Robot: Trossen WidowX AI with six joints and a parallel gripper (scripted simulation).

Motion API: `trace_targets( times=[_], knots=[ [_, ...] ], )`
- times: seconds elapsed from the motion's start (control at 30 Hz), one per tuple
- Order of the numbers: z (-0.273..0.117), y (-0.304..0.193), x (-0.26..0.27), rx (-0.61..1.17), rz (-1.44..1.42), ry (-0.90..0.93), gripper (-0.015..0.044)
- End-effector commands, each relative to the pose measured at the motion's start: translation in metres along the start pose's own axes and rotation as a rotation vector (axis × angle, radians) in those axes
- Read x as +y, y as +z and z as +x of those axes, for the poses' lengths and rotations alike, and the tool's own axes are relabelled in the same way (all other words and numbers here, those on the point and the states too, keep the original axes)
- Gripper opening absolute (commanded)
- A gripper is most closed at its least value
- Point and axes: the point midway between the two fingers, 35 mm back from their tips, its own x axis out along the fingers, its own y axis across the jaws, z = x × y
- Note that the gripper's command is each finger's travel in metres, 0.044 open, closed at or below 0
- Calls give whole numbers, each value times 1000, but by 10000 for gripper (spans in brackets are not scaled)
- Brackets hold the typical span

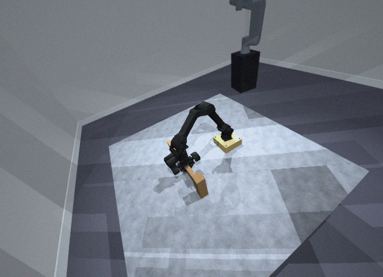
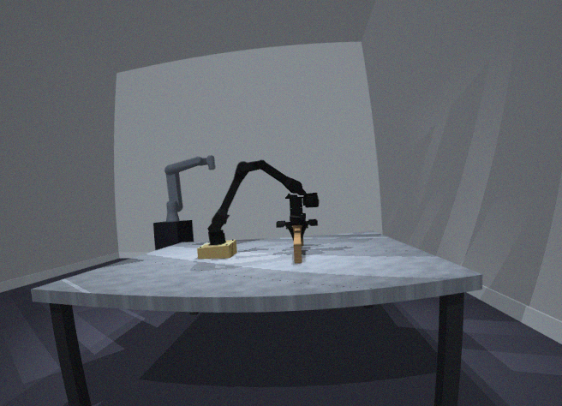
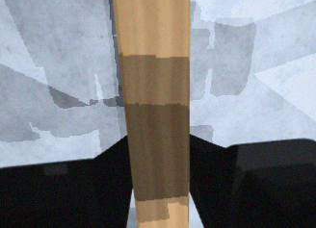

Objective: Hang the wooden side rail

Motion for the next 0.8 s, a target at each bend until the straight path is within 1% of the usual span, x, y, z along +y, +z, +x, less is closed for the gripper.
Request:
trace_targets(
  times=[0.0,0.77],
  knots=[
    [-5,-1,4,5,5,13,0],
    [-3,-4,4,5,5,13,0]
  ],
)
